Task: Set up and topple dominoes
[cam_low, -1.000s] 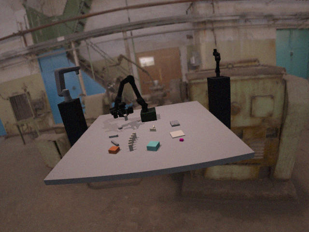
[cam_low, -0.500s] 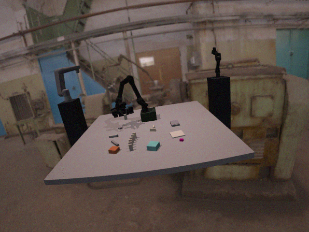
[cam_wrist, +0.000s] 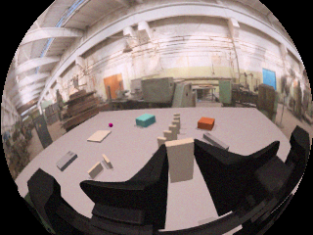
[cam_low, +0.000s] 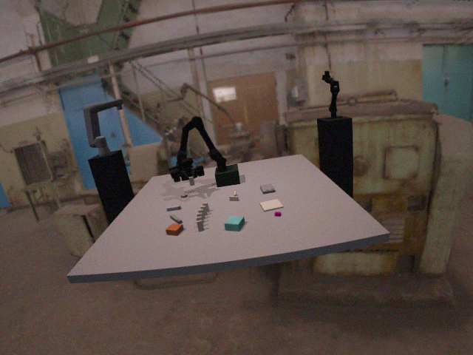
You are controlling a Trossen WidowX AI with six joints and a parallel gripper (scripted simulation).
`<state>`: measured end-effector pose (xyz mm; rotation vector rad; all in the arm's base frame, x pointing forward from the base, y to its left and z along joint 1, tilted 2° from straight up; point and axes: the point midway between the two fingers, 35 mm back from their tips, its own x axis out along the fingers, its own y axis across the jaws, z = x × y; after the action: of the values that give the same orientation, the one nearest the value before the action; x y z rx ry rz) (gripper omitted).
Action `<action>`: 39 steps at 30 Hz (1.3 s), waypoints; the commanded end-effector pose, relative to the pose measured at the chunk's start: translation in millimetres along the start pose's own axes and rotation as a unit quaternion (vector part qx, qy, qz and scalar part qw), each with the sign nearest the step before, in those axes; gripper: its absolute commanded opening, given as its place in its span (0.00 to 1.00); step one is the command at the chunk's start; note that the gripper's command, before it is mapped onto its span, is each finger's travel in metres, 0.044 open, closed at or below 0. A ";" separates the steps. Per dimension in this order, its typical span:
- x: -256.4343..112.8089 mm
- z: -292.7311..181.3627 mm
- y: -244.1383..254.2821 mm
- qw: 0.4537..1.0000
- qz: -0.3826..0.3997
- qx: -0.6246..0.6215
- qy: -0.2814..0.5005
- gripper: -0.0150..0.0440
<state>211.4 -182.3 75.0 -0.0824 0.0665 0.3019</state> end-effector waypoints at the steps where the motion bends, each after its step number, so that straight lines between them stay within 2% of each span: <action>1: 2.2 -13.7 -0.3 1.000 0.000 0.005 -0.001 0.44; 28: 15.3 -92.9 5.3 1.000 0.001 0.009 0.000 0.44; 39: 16.0 -96.4 6.6 1.000 0.001 0.009 0.000 0.44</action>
<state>219.7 -181.1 -21.4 -0.0693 0.0652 0.3034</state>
